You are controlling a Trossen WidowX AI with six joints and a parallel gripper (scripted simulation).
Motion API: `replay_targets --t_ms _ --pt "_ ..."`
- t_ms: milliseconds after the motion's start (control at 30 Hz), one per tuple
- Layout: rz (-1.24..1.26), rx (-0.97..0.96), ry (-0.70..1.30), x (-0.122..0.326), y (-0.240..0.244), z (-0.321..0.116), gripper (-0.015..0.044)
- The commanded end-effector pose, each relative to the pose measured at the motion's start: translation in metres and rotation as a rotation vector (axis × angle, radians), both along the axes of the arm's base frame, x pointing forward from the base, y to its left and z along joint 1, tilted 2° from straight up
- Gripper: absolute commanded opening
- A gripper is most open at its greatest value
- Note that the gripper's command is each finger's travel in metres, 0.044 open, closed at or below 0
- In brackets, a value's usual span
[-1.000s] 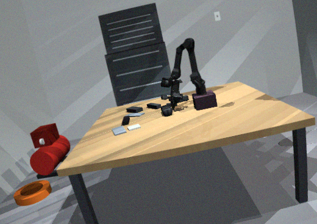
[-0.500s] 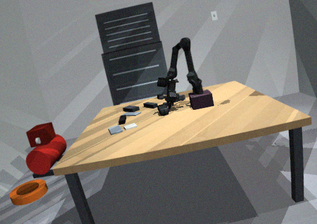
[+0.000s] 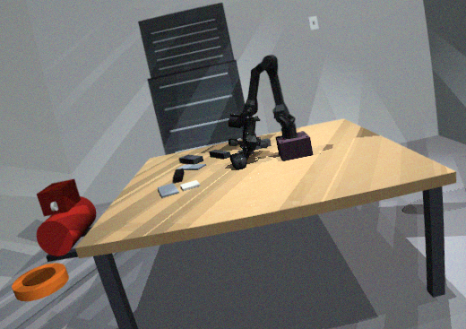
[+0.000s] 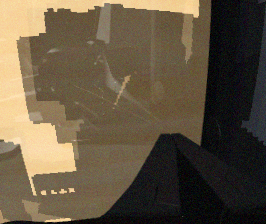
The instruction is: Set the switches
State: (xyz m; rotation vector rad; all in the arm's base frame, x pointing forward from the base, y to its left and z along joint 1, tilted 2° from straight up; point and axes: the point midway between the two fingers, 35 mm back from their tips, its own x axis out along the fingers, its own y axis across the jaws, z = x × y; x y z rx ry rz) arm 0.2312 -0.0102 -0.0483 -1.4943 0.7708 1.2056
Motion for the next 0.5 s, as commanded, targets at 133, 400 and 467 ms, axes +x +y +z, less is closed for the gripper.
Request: replay_targets --t_ms 133,400,467 --pt "-0.003 -0.002 -0.005 0.004 0.000 0.001 0.0000" --pt "-0.003 -0.002 -0.005 0.010 0.002 0.001 0.0000" --pt "-0.003 -0.002 -0.005 0.013 0.002 0.001 0.0000"
